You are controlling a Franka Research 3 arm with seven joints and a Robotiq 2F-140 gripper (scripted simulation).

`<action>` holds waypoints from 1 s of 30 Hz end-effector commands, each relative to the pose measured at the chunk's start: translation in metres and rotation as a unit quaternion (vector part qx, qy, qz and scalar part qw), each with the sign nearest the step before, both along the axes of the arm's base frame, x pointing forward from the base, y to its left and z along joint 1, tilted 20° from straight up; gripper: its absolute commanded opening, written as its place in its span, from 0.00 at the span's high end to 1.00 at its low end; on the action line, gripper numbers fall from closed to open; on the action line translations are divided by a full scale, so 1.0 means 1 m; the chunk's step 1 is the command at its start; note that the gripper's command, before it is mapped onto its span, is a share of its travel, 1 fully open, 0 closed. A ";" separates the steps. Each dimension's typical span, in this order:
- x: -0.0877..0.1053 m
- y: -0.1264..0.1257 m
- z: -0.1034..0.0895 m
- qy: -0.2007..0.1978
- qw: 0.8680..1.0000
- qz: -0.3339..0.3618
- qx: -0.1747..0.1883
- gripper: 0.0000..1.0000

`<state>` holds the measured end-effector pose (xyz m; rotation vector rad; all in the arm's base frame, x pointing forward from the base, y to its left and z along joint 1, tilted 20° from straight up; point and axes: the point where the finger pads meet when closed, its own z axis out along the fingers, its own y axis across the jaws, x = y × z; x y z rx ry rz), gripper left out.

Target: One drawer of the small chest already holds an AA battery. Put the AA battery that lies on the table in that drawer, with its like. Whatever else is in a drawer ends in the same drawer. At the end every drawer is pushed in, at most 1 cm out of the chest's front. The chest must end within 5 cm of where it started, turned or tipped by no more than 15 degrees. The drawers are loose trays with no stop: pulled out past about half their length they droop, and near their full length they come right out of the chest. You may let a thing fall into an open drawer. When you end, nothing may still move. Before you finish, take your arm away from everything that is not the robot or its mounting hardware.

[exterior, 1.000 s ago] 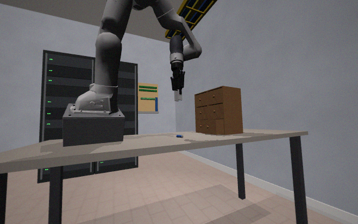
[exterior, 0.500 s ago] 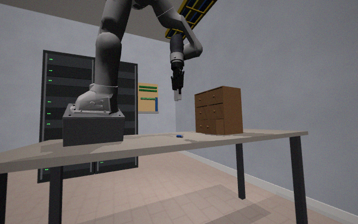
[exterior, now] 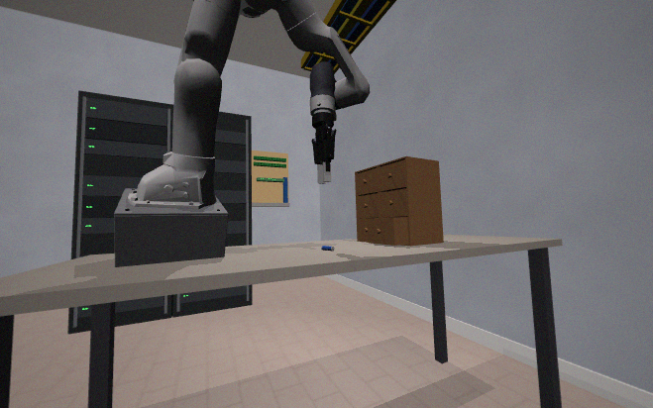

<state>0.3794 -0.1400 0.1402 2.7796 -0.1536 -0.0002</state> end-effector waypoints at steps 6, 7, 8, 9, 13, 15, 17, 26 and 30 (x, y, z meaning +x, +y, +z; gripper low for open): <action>0.001 -0.001 0.000 -0.004 1.000 -0.005 0.001 0.80; 0.001 -0.001 0.000 -0.004 1.000 -0.005 0.001 0.80; 0.001 -0.001 0.000 -0.004 1.000 -0.005 0.001 0.80; 0.001 -0.001 0.000 -0.004 1.000 -0.005 0.001 0.80; 0.001 -0.001 0.000 -0.004 1.000 -0.005 0.001 0.80; 0.000 0.000 0.000 0.000 1.000 -0.001 0.000 0.00; 0.000 0.000 0.000 0.000 1.000 -0.001 0.000 0.00; 0.000 0.000 0.000 0.000 1.000 -0.001 0.000 0.00; 0.000 0.000 0.000 0.000 1.000 -0.001 0.000 0.00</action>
